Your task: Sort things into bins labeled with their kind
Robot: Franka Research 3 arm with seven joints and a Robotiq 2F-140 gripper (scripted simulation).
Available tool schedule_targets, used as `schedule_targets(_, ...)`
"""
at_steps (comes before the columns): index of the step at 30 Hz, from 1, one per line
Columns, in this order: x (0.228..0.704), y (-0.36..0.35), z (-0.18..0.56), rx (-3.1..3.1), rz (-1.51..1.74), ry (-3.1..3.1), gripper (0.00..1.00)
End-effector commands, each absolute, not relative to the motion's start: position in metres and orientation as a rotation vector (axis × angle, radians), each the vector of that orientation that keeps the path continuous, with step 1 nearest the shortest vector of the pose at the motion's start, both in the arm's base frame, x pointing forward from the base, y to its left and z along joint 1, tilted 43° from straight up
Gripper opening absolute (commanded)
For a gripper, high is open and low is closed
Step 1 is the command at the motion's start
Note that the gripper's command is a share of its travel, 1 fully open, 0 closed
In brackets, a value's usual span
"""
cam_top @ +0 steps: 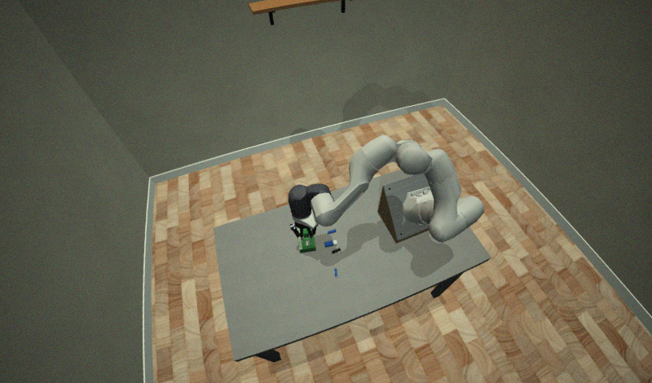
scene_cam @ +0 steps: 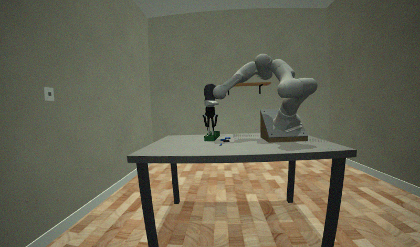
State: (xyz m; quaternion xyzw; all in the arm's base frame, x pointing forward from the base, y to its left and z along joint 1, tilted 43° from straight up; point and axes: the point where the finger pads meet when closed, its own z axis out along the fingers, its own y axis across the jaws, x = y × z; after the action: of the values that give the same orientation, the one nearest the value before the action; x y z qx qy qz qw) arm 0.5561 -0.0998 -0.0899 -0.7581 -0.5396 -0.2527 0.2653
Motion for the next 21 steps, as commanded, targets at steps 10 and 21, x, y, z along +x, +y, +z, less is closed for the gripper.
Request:
schedule_targets(10, 0.552, -0.116, -0.072, -2.042, -0.681, -1.462, 0.18)
schedule_targets(21, 0.544, -0.113, -0.069, -2.072, -0.661, -1.406, 0.23)
